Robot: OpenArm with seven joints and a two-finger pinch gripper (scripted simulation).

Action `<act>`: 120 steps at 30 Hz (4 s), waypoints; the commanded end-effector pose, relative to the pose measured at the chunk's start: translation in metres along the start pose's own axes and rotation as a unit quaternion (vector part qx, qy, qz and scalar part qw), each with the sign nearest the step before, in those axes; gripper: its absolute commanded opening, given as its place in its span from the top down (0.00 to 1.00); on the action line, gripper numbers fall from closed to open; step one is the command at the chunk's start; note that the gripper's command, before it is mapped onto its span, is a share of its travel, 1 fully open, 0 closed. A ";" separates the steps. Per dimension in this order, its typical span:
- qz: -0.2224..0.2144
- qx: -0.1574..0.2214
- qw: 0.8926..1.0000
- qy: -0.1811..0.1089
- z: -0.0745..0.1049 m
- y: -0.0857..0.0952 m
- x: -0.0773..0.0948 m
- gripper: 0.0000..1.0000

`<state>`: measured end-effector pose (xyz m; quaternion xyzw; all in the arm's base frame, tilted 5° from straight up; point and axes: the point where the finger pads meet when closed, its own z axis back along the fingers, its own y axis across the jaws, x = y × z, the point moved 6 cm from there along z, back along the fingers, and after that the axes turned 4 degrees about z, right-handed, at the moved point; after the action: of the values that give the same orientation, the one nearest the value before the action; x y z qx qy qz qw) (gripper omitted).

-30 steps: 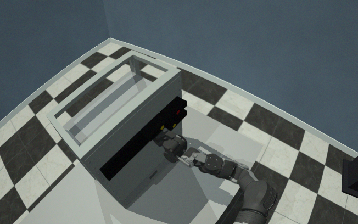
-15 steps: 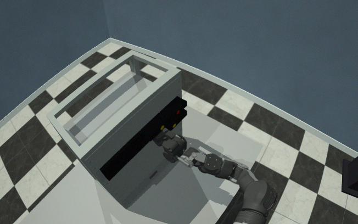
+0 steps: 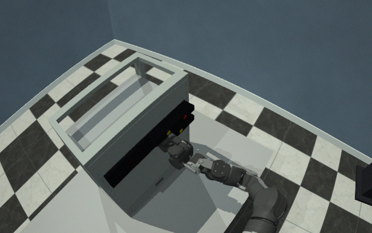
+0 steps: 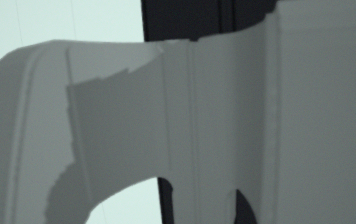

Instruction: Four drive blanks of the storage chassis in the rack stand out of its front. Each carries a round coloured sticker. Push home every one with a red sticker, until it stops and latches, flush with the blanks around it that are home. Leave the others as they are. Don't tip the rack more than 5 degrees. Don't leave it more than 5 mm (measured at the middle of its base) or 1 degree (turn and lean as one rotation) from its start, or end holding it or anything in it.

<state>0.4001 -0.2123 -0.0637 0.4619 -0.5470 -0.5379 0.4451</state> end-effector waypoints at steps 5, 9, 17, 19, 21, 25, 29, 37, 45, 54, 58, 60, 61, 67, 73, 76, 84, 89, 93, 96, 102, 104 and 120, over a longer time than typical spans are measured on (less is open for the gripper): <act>-0.001 -0.011 1.000 0.008 -0.003 -0.002 -0.003 1.00; -0.001 -0.012 1.000 0.008 -0.004 -0.003 -0.003 1.00; -0.001 -0.012 1.000 0.008 -0.004 -0.003 -0.003 1.00; -0.001 -0.011 1.000 0.008 -0.004 -0.002 -0.003 1.00; -0.001 -0.010 1.000 0.008 -0.005 -0.001 -0.002 1.00; -0.002 -0.009 1.000 0.008 -0.007 0.001 -0.002 1.00; -0.002 -0.009 1.000 0.008 -0.007 0.001 -0.002 1.00; -0.002 -0.009 1.000 0.008 -0.007 0.001 -0.002 1.00; -0.001 -0.011 1.000 0.008 -0.006 -0.001 -0.002 1.00; -0.003 -0.010 1.000 0.007 0.023 0.001 -0.002 1.00; -0.003 -0.009 1.000 0.007 0.047 0.002 -0.001 1.00; -0.003 -0.009 1.000 0.007 0.053 0.002 -0.001 1.00; -0.003 -0.009 1.000 0.007 0.053 0.002 -0.001 1.00; -0.002 -0.009 1.000 0.008 0.086 0.003 0.000 1.00; -0.001 -0.009 1.000 0.009 0.101 0.003 0.000 1.00; -0.001 -0.010 1.000 0.009 0.102 0.003 0.000 1.00; -0.001 -0.010 1.000 0.008 0.102 0.005 0.006 1.00; -0.002 -0.012 1.000 0.008 0.101 0.013 0.033 1.00; -0.002 -0.011 1.000 0.008 0.101 0.024 0.064 1.00; -0.002 -0.011 1.000 0.008 0.101 0.027 0.072 1.00; -0.003 -0.008 1.000 0.008 0.101 0.042 0.111 1.00; -0.002 -0.008 1.000 0.007 0.101 0.044 0.117 1.00; -0.001 -0.010 1.000 0.010 0.082 0.043 0.117 1.00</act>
<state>0.2974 -0.3129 -0.0255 0.4633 -0.5314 -0.5442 0.4548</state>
